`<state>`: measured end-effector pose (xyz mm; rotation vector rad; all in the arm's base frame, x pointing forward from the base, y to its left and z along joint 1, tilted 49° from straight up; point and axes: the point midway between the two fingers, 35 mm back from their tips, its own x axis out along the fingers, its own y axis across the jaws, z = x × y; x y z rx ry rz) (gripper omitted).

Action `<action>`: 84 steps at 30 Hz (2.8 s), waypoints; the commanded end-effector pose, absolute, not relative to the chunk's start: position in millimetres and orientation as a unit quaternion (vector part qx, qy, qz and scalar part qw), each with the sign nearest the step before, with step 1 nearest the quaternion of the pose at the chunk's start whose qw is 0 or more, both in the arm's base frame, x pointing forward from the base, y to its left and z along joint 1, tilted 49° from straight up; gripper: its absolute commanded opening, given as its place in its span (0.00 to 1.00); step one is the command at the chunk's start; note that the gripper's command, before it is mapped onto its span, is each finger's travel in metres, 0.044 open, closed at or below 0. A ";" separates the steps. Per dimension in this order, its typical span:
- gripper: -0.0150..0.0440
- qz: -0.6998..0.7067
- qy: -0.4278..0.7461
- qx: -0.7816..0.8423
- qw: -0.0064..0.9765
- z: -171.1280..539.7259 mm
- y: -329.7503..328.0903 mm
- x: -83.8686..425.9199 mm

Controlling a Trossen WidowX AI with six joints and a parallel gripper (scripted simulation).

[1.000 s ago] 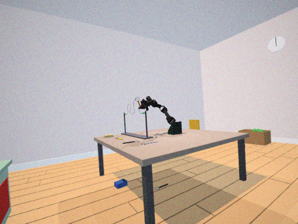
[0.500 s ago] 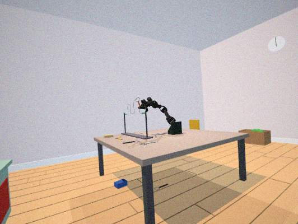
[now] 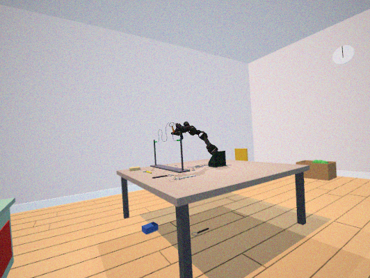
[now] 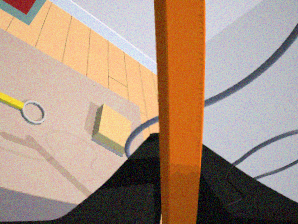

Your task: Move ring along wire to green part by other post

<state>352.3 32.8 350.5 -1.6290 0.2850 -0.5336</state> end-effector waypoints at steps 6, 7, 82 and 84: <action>0.00 -0.238 0.113 -0.753 0.603 351.8 33.6 352.6; 0.00 -0.239 0.112 -0.757 0.598 352.2 33.6 352.6; 0.00 -0.260 0.002 -0.947 0.188 374.4 48.2 352.3; 0.00 -0.260 0.001 -0.949 0.180 374.5 48.2 352.3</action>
